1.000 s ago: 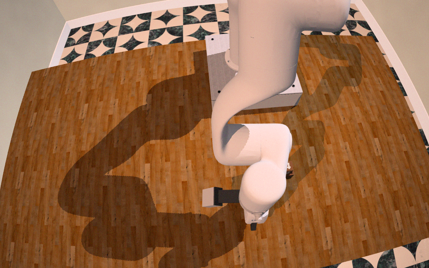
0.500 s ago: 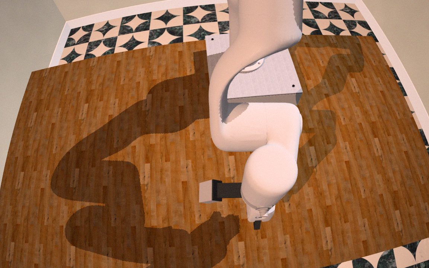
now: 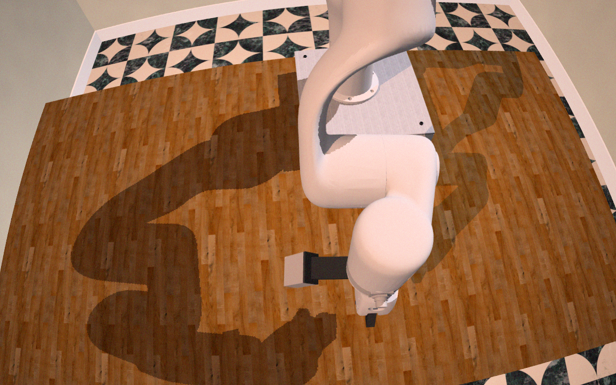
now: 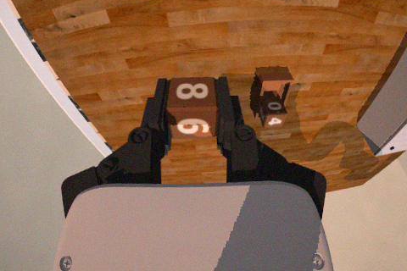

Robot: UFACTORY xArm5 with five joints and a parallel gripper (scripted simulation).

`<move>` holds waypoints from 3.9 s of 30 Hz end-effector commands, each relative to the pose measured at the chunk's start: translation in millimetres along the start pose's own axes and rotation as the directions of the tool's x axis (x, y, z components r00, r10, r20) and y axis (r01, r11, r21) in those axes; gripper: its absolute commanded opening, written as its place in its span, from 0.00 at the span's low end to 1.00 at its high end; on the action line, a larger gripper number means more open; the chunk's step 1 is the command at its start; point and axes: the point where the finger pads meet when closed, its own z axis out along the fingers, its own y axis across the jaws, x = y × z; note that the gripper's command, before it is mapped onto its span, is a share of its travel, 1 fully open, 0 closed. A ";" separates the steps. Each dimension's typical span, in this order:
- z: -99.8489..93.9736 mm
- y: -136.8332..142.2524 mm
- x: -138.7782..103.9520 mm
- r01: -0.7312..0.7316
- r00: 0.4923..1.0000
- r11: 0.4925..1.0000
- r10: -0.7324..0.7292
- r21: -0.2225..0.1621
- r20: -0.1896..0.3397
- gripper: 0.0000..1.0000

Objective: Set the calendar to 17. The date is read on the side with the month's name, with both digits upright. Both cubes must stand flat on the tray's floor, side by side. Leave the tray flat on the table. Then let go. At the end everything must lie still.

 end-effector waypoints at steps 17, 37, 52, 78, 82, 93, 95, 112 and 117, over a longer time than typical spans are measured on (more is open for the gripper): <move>-2.4 -4.0 30.0 -0.423 0.906 0.906 0.423 0.005 0.002 0.27; -2.9 -4.3 66.2 -0.818 0.576 0.576 0.818 0.004 0.005 0.27; -3.2 -3.0 89.1 -0.960 0.282 0.282 0.960 0.002 0.006 0.27; -3.8 1.9 128.7 -0.961 -0.277 -0.277 0.961 -0.001 0.007 0.27; -3.8 1.9 128.7 -0.961 -0.277 -0.277 0.961 -0.001 0.007 0.27; -2.6 1.9 128.7 -0.961 -0.277 -0.277 0.961 -0.001 0.007 0.27; -0.2 1.9 128.7 -0.961 -0.278 -0.278 0.961 -0.001 0.007 0.27; 60.4 1.3 128.7 -0.961 -0.278 -0.278 0.961 -0.001 0.006 0.27; 79.9 1.1 128.7 -0.961 -0.278 -0.278 0.961 -0.001 0.006 0.27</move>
